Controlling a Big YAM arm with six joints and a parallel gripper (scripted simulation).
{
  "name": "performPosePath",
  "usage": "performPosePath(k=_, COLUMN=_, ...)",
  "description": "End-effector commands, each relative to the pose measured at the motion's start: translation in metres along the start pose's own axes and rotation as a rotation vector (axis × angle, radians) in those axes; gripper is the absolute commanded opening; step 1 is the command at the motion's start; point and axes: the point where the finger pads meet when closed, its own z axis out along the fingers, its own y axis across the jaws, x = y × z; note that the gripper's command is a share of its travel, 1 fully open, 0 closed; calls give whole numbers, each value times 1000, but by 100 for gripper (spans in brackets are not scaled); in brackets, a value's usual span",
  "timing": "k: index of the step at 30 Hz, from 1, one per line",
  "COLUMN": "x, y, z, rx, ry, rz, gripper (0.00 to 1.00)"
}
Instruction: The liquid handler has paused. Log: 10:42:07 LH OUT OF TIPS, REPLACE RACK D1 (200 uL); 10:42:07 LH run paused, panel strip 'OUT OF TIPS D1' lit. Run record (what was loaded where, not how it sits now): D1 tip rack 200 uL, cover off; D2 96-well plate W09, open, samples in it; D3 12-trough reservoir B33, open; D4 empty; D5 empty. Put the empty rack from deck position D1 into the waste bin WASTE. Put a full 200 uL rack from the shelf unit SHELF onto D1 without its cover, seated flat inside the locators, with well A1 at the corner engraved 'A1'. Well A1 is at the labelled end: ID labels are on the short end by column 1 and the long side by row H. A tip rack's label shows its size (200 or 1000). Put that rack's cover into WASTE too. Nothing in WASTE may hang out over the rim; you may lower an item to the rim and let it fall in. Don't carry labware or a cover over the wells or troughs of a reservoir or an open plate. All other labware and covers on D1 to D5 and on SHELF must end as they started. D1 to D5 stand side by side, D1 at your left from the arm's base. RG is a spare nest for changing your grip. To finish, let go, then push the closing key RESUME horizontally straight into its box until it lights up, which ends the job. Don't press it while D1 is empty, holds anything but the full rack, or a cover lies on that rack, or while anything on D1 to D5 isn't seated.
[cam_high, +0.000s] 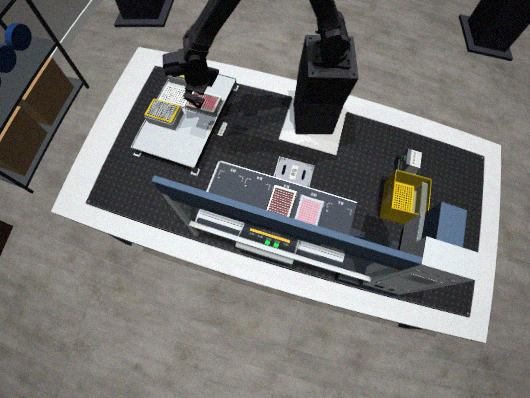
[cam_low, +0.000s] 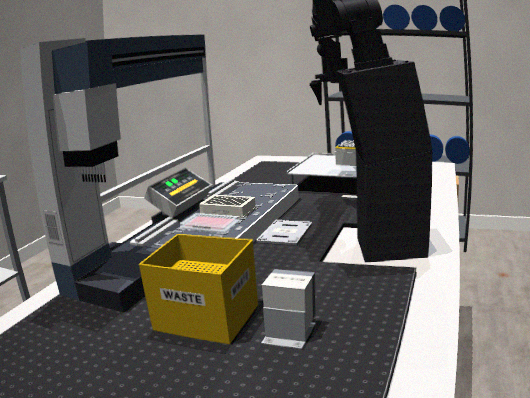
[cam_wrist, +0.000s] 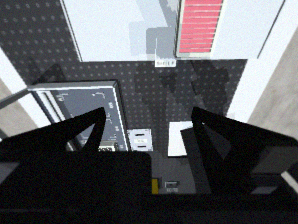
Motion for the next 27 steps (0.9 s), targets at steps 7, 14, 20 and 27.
performPosePath(k=7, x=-57, y=0, z=5, rx=3, ry=4, rz=-11, gripper=100)
performPosePath(k=14, x=-83, y=1, z=5, rx=2, ry=3, rz=-11, gripper=100)
performPosePath(k=20, x=-113, y=2, z=5, rx=2, ry=1, rz=-11, gripper=100)
performPosePath(k=27, x=-144, y=3, z=5, rx=2, ry=-1, rz=-12, gripper=100)
